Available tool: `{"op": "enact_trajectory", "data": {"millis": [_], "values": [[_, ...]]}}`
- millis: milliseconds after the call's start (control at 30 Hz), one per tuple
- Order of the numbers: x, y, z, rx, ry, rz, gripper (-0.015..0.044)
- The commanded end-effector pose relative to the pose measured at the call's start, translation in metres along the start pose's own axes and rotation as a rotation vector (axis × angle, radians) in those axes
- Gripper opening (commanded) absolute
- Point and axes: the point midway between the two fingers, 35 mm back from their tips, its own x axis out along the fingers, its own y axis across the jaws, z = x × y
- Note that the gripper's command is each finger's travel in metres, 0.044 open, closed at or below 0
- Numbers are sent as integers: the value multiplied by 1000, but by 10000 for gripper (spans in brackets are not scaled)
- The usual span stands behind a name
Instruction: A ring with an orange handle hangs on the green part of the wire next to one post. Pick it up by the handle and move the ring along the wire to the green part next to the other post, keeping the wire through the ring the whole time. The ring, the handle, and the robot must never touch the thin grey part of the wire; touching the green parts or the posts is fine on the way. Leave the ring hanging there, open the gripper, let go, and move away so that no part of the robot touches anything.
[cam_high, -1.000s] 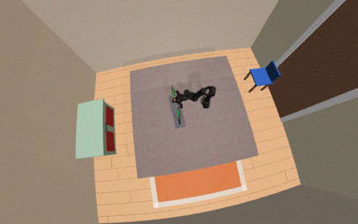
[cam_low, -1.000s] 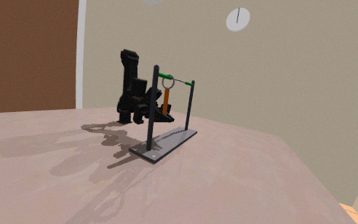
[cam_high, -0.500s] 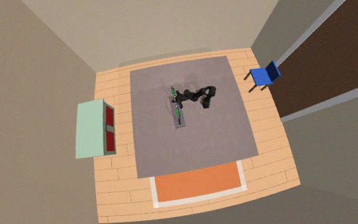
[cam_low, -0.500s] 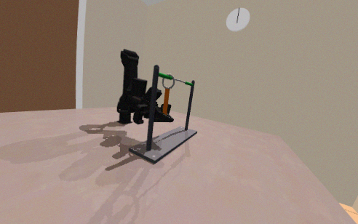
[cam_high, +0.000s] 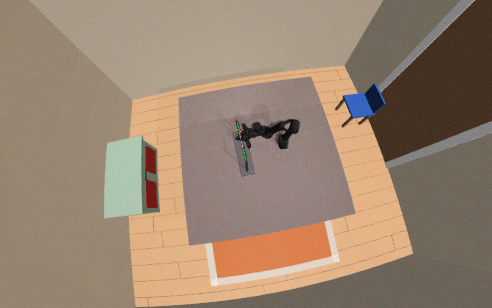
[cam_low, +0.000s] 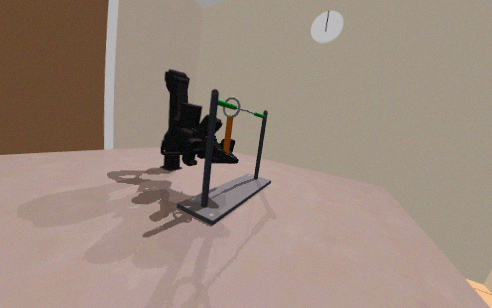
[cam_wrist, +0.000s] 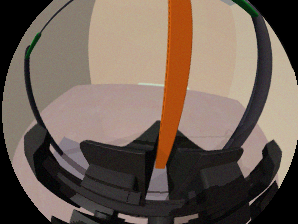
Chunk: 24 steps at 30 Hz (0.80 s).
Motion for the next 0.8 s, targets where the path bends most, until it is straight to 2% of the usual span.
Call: {"op": "enact_trajectory", "data": {"millis": [0,767], "values": [[0,0,2,-6,-3,6,-150],[1,9,2,-3,-2,9,-150]]}}
